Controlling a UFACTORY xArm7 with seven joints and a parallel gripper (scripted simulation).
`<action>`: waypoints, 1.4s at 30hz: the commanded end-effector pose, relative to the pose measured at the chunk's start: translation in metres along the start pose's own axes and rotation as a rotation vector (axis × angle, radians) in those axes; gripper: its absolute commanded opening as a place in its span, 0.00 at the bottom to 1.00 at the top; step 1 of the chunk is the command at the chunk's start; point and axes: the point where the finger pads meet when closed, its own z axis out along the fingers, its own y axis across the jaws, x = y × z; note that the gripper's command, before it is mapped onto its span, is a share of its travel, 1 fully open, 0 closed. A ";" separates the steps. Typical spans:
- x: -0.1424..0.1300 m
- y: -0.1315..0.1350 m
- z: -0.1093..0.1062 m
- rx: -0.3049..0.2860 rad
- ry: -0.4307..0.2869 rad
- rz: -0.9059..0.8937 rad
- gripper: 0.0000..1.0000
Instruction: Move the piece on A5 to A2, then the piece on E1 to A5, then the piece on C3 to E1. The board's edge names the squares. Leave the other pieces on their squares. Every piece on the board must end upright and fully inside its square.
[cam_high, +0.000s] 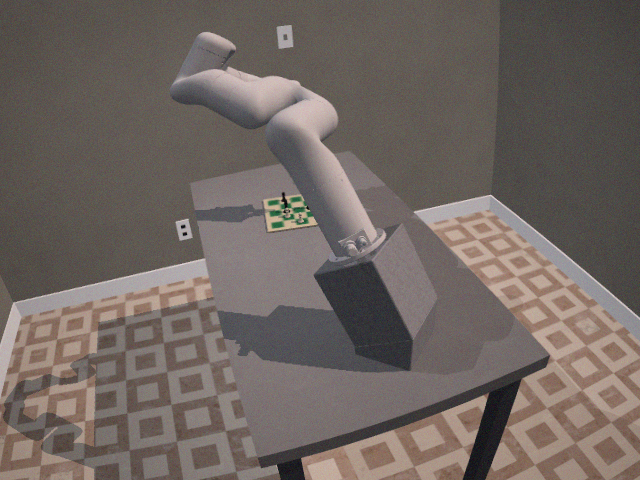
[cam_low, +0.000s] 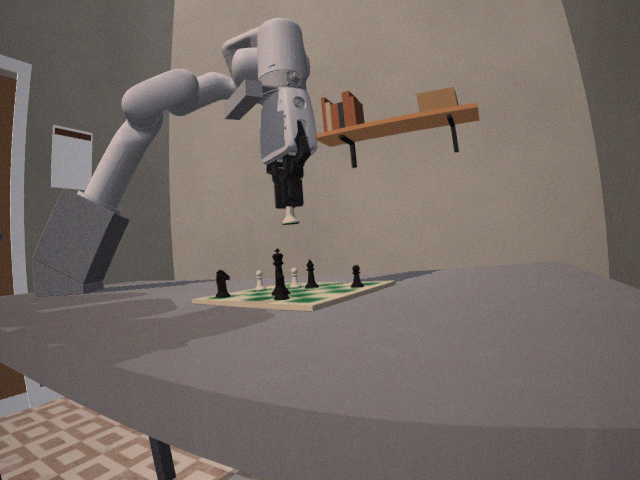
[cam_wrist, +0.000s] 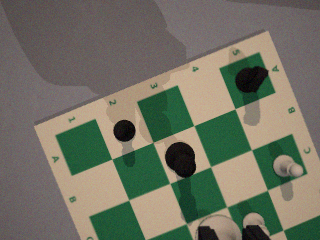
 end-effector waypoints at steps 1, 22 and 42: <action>0.000 -0.002 -0.004 0.005 0.000 0.001 0.00; -0.101 -0.043 -0.005 0.005 0.001 -0.373 0.00; -0.101 -0.043 0.021 0.005 0.001 -0.373 0.00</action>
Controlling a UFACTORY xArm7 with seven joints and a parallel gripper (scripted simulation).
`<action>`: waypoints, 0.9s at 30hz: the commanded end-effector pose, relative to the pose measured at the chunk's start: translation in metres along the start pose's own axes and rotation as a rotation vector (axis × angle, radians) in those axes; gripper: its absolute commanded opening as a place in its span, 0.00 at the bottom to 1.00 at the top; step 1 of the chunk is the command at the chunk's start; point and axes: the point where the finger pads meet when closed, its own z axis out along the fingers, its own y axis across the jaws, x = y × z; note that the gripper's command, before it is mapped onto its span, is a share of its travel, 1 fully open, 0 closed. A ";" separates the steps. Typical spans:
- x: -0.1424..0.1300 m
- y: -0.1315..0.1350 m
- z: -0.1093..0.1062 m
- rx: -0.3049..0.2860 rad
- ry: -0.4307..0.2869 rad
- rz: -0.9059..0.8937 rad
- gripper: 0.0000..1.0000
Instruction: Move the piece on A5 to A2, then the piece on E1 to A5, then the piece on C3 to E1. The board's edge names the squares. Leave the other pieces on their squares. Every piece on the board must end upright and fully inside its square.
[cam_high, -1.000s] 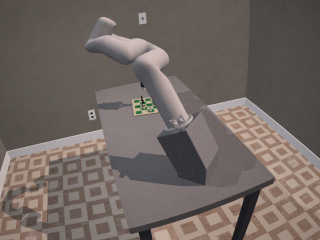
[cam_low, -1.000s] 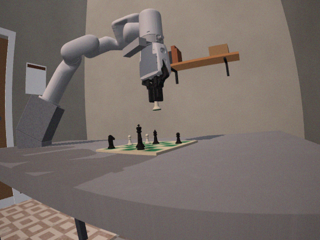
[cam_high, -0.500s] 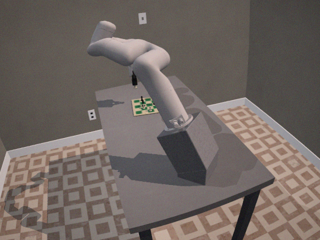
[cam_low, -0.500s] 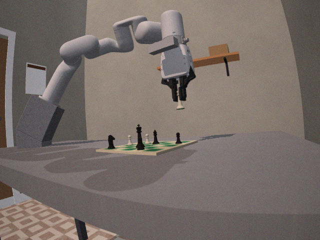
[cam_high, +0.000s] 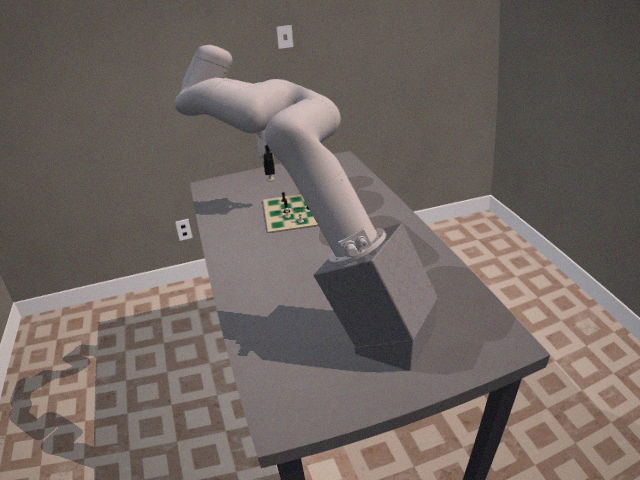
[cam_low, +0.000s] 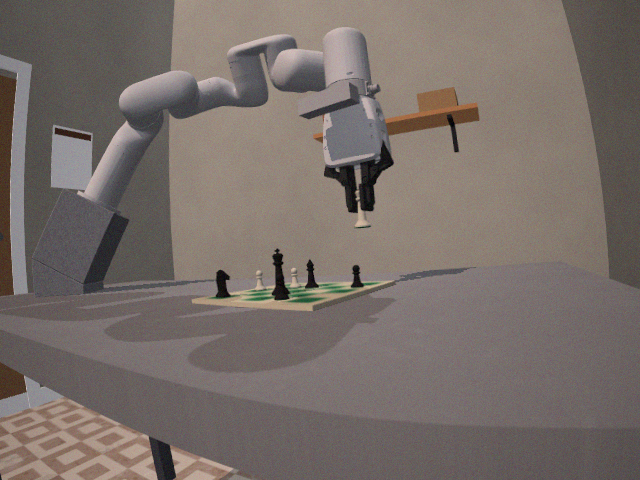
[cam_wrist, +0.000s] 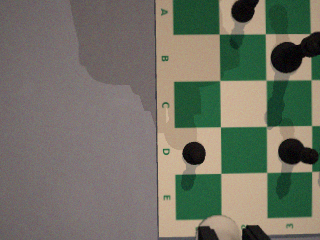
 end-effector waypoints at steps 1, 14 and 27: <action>0.000 -0.002 0.014 0.004 0.000 0.000 0.00; 0.000 -0.002 0.064 0.004 0.000 0.000 0.00; 0.000 -0.003 0.079 0.004 0.000 0.000 0.00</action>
